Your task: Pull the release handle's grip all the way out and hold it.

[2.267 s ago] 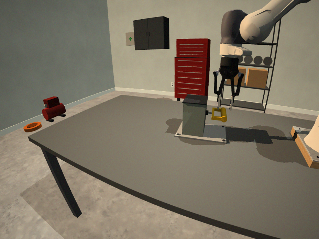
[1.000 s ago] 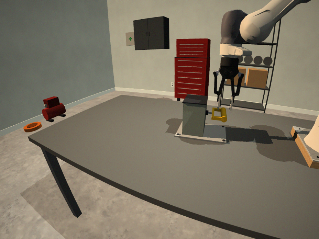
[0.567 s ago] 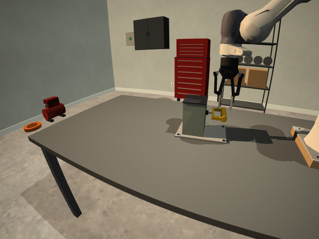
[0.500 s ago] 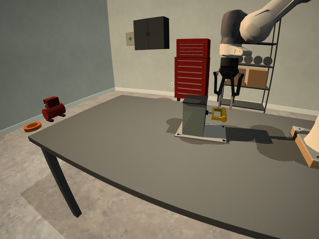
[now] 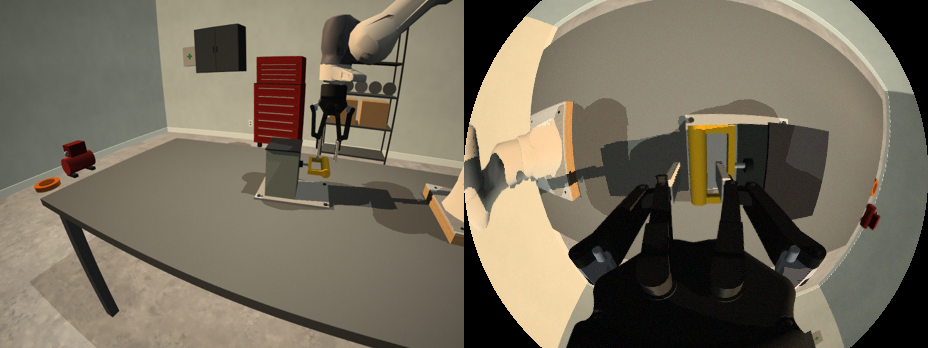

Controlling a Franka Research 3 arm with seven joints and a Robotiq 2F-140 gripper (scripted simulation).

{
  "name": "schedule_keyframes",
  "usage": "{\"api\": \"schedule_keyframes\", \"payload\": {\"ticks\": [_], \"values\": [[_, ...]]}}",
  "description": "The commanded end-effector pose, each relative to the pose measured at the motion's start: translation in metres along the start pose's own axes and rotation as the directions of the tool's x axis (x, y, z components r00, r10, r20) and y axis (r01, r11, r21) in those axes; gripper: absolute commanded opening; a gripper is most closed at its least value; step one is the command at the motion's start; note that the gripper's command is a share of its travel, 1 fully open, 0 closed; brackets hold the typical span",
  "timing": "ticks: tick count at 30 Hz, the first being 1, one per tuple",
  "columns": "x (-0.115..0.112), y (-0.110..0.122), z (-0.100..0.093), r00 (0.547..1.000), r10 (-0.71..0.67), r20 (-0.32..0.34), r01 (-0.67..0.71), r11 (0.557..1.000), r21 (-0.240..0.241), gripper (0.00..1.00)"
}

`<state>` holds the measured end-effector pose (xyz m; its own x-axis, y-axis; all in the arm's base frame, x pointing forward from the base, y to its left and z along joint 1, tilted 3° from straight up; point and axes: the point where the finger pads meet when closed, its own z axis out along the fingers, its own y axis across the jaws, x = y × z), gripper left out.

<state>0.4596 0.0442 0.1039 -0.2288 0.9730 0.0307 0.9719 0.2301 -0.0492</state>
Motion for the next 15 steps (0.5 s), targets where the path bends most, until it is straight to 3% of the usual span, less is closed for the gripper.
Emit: {"api": "schedule_keyframes", "payload": {"ticks": [1,15], "values": [[0.001,0.0,0.003,1.0,0.0,0.002,0.0,1.0,0.0,0.33],[0.001,0.0,0.019,1.0,0.0,0.002,0.0,1.0,0.0,0.33]]}}
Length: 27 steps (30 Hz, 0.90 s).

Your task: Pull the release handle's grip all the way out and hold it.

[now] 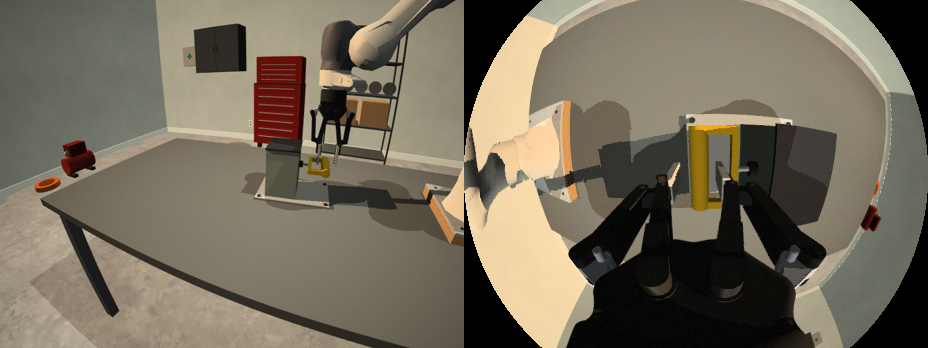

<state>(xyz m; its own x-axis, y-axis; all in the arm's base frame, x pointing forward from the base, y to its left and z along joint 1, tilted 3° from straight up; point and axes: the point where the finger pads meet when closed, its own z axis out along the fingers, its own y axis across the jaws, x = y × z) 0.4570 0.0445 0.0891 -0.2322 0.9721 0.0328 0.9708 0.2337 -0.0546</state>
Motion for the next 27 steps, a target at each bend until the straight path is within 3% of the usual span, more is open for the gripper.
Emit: {"api": "schedule_keyframes", "payload": {"ticks": [1,27], "values": [[0.0,0.002,0.005,1.0,0.003,0.004,-0.003,1.0,-0.006,0.33],[0.0,0.002,0.038,1.0,0.003,0.004,-0.003,1.0,-0.006,0.33]]}}
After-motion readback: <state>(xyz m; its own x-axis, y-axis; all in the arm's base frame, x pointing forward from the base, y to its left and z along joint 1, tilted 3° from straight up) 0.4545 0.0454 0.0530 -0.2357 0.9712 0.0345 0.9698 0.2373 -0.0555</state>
